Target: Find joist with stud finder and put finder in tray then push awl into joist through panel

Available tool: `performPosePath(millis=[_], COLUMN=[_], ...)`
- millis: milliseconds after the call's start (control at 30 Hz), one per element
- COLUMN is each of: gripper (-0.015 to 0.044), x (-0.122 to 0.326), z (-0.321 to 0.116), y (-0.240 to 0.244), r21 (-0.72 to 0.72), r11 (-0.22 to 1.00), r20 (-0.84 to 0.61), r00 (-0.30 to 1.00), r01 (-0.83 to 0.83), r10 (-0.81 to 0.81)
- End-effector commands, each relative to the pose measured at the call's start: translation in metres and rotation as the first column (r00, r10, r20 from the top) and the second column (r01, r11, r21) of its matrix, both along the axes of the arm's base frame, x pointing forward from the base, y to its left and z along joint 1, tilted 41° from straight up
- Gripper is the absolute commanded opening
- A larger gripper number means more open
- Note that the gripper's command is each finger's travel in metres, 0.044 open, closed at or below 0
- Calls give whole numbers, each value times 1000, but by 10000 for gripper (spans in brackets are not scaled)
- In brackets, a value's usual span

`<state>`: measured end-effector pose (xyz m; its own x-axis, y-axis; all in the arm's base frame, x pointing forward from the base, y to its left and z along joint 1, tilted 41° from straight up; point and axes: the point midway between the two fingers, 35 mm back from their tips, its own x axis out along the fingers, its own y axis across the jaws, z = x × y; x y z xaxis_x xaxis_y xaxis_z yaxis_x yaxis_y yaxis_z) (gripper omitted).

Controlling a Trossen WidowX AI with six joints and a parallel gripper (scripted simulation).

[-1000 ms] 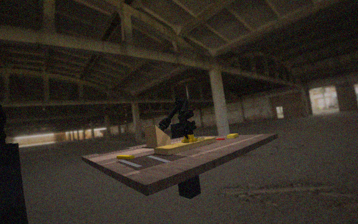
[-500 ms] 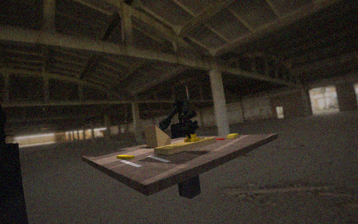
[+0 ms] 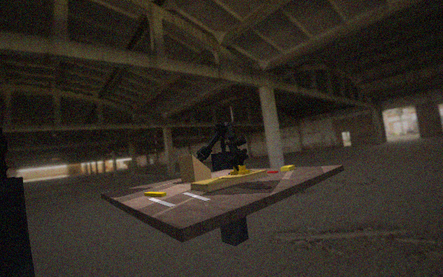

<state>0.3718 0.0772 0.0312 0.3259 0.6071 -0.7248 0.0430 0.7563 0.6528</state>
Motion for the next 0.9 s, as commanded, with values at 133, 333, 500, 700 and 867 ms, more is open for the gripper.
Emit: performPosePath(millis=[133,333,500,700,867], gripper=[0,0,0,0,0], x=[1,2,2,2,3], z=[15,23,29,37,43], y=[18,27,34,43,50], r21=[11,12,12,13,13], r11=[1000,1000,1000,1000,1000], r20=[7,8,8,8,8], r00=[1000,1000,1000,1000,1000], r01=[-12,-12,-12,-12,-12], r10=[12,12,12,12,12])
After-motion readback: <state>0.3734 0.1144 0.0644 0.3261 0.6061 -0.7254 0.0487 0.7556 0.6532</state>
